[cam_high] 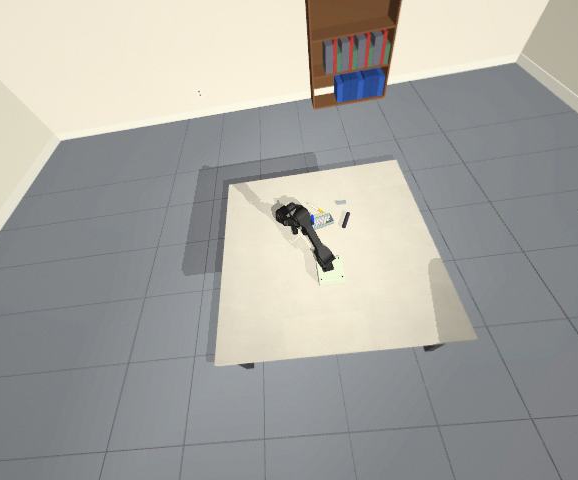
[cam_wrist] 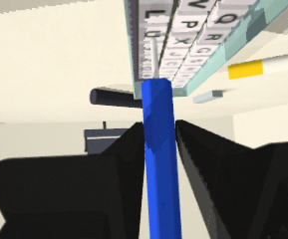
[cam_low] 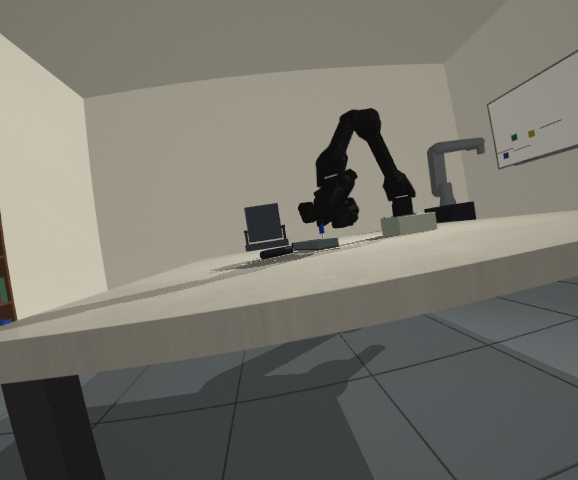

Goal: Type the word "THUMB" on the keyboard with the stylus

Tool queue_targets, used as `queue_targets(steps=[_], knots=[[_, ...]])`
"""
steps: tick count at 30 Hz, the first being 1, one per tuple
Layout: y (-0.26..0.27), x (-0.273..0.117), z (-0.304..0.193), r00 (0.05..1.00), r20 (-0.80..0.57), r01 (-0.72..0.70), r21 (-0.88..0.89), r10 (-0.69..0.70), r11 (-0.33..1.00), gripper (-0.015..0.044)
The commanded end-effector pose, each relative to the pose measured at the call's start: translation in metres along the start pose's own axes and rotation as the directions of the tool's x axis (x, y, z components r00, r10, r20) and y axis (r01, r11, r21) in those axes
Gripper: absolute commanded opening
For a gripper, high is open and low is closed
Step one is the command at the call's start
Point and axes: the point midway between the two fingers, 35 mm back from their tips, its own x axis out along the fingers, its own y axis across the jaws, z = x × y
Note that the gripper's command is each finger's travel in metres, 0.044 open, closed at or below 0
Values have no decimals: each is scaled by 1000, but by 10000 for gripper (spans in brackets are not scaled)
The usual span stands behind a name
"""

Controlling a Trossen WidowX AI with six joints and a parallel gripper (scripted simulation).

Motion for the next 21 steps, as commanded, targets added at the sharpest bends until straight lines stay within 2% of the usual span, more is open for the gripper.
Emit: queue_targets(steps=[1,21], knots=[[0,1,3,1000,2,-2,6,2,1000,81],[0,3,5,1000,2,-2,6,2,1000,81]])
